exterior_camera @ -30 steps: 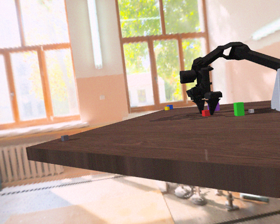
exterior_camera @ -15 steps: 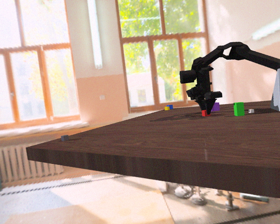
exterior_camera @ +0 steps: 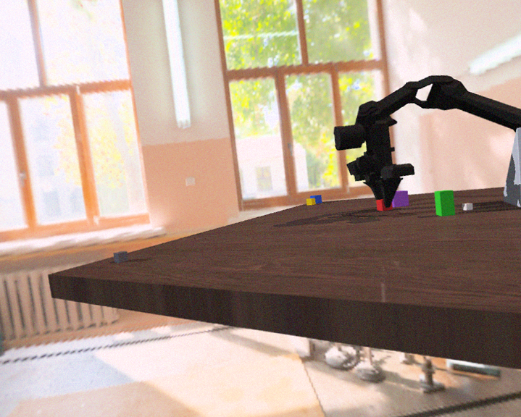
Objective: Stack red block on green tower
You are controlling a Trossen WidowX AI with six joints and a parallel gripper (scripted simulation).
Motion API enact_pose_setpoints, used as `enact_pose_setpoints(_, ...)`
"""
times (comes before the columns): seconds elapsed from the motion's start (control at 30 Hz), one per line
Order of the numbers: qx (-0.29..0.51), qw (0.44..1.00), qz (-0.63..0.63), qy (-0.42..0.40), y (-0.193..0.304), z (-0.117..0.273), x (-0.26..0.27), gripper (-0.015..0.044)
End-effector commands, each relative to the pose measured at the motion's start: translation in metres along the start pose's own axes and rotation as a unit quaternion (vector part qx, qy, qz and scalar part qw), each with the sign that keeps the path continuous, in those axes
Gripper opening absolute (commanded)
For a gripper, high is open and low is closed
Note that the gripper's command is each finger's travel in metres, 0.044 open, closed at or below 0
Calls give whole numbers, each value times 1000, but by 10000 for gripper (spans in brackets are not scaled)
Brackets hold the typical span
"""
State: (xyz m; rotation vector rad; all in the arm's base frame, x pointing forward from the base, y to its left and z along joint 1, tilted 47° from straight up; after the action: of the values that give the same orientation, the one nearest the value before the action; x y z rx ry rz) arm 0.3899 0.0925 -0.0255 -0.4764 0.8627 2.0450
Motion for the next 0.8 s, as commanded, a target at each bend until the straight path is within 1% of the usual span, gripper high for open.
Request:
enact_pose_setpoints(0.0, -7, 1000, -3, 0, -1, 23, 0, 0)
enact_pose_setpoints(0.53, -8, 1000, -3, -2, 0, 98, 0, 0)
enact_pose_setpoints(0.63, -8, 1000, -2, -2, 0, 104, 0, 0)
enact_pose_setpoints(0.77, -8, 1000, -2, 0, -1, 102, 0, 0)
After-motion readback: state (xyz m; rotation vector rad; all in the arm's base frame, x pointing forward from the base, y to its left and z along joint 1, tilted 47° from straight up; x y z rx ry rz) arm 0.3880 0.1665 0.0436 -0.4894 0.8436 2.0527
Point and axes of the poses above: the point midway between the two fingers, 35 mm back from their tips, its own z axis back along the fingers, its own x axis across the jaws, y = z × x, the point moved 7 cm from there along z, back along the fingers, and after that the axes turned 1 degree about z, right-handed, at the moved point
